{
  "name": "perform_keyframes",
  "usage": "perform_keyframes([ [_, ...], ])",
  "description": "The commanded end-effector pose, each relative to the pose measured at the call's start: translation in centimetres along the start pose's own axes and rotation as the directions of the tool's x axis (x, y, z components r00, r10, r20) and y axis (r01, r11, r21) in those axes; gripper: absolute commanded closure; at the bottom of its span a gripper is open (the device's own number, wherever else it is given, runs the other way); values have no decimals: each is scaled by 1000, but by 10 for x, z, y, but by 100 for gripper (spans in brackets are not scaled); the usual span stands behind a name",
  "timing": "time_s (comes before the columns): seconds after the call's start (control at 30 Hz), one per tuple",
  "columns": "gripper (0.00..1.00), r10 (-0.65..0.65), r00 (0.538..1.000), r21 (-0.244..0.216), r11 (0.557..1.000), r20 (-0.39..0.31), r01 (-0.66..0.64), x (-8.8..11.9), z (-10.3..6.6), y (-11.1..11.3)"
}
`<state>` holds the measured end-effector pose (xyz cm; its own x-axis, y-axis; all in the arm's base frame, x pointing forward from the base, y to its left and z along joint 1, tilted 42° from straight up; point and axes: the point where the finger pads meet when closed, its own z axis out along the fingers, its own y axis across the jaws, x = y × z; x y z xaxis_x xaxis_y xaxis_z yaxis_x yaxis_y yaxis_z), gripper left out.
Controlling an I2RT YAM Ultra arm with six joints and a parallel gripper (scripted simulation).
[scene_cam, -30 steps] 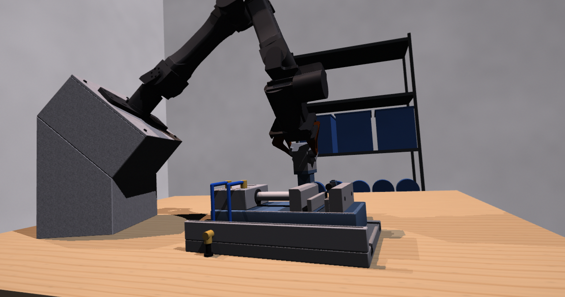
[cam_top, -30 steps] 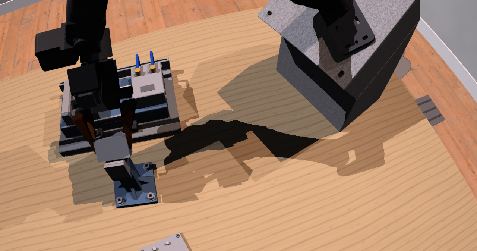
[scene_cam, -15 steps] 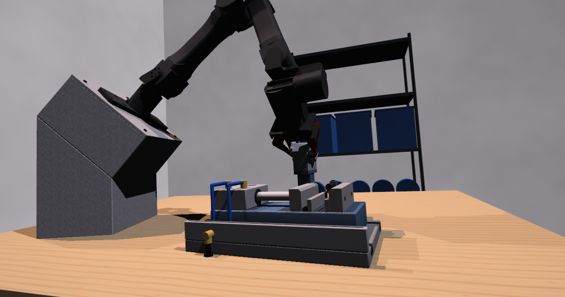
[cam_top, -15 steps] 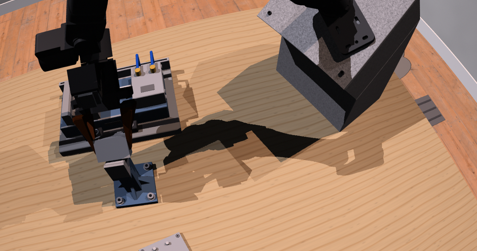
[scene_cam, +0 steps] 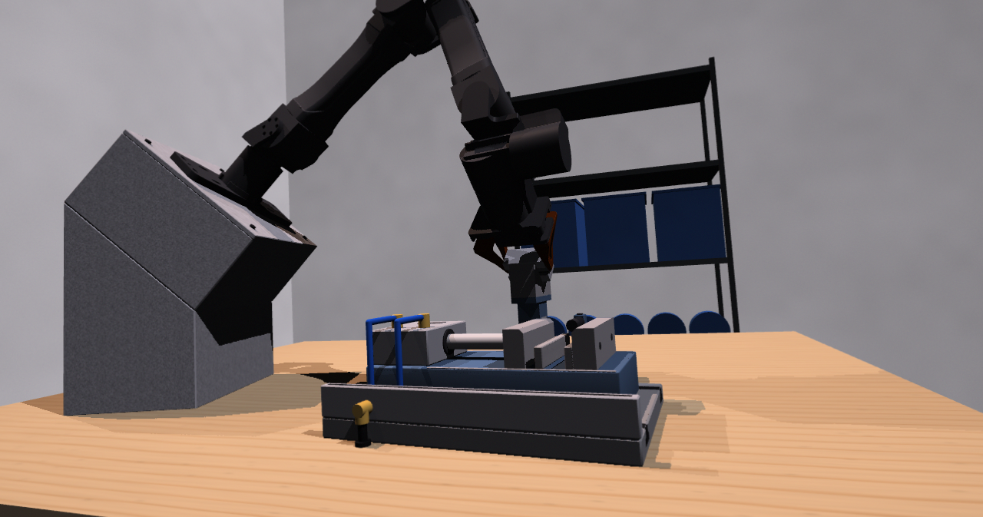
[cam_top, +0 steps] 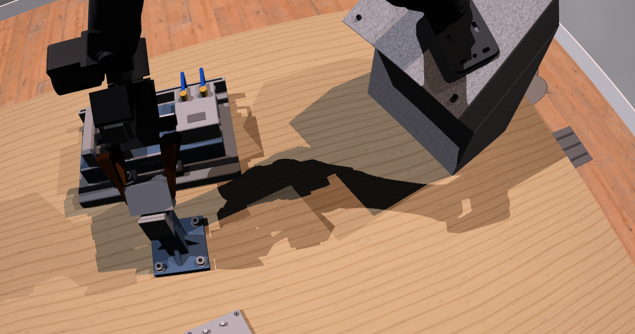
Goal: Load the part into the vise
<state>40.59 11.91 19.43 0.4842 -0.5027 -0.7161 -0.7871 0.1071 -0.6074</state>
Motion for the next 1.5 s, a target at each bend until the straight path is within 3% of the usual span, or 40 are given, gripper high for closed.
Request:
perform_keyframes([
  [0.0,100,4,1000,3,1000,22,-4,-4,-1,1],
  [0.5,100,4,1000,3,1000,22,-4,-4,-1,1],
  [0.53,19,4,1000,3,1000,22,-4,-4,-1,1],
  [1.47,19,6,1000,1,1000,22,-6,-4,-1,1],
])
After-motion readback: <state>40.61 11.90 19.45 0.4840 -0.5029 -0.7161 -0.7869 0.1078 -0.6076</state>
